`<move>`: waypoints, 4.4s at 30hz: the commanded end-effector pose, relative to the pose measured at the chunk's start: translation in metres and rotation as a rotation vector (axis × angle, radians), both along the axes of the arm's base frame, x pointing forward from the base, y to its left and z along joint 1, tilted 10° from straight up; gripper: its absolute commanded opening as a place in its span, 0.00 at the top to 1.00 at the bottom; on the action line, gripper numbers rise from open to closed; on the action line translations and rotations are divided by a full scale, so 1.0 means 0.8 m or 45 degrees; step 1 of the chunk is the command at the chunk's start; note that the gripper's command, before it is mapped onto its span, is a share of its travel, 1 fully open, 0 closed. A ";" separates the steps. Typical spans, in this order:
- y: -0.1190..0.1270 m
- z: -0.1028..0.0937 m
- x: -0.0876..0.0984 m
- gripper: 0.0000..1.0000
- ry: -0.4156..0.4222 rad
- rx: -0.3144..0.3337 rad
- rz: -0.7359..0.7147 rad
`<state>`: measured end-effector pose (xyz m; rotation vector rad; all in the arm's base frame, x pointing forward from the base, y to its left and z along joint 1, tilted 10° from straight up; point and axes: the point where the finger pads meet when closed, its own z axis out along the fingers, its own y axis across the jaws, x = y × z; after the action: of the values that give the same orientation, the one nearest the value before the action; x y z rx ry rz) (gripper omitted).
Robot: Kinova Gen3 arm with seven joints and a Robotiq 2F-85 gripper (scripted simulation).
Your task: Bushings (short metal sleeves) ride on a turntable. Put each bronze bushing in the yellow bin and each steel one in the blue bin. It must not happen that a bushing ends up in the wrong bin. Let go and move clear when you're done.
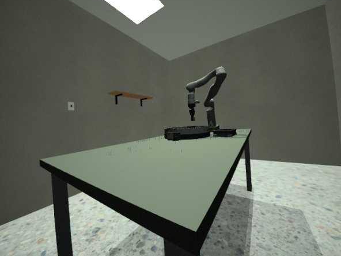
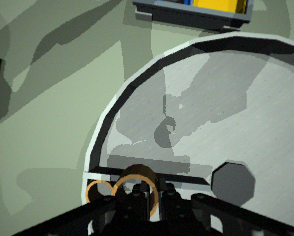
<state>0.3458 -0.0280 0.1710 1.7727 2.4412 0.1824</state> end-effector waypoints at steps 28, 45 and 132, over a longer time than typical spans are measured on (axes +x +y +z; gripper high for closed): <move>0.221 0.009 0.028 1.00 -0.016 -0.122 0.705; 0.357 0.016 0.045 1.00 -0.028 -0.195 1.143; 0.429 -0.107 0.075 1.00 -0.034 -0.230 1.363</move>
<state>0.4053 0.3159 0.0864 0.2525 2.9680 0.0611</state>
